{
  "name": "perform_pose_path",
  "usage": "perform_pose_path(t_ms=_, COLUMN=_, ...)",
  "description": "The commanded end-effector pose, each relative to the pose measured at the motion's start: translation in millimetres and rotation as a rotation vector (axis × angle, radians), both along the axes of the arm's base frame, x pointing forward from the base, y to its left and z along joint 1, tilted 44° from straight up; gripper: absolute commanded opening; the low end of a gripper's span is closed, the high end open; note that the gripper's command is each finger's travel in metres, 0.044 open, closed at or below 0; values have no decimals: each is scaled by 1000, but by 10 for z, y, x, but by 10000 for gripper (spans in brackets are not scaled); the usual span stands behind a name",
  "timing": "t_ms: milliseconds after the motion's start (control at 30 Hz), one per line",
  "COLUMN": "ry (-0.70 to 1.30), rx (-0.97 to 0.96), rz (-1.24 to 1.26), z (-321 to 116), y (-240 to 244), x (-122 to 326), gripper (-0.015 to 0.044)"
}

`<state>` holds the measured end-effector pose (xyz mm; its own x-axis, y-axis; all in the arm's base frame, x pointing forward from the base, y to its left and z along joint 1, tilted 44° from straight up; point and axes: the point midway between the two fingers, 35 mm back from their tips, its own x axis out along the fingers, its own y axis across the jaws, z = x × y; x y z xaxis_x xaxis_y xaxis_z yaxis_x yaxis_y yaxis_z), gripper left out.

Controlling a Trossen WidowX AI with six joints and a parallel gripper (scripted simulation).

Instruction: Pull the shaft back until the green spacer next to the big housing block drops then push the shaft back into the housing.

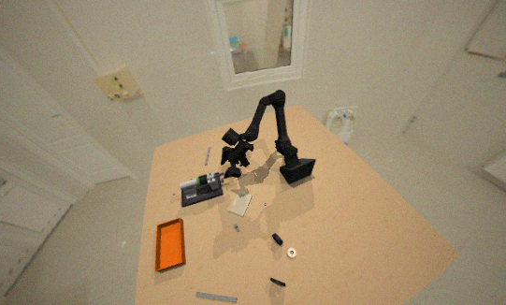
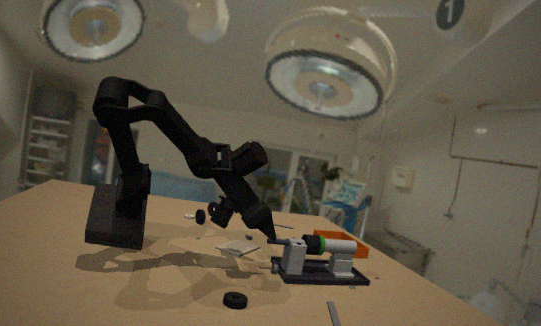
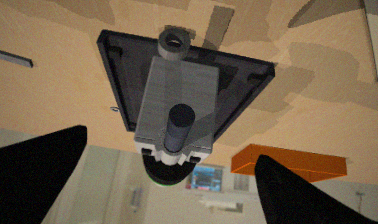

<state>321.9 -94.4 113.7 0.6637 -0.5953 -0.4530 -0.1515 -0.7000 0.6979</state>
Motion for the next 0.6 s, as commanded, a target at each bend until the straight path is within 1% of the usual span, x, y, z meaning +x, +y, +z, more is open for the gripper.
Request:
perform_pose_path(t_ms=0, ry=-1, rx=6, rz=4, z=-7, y=9, x=4, gripper=440)
perform_pose_path(t_ms=567, ry=-2, rx=5, rz=3, z=-104, y=-113, x=162, gripper=440)
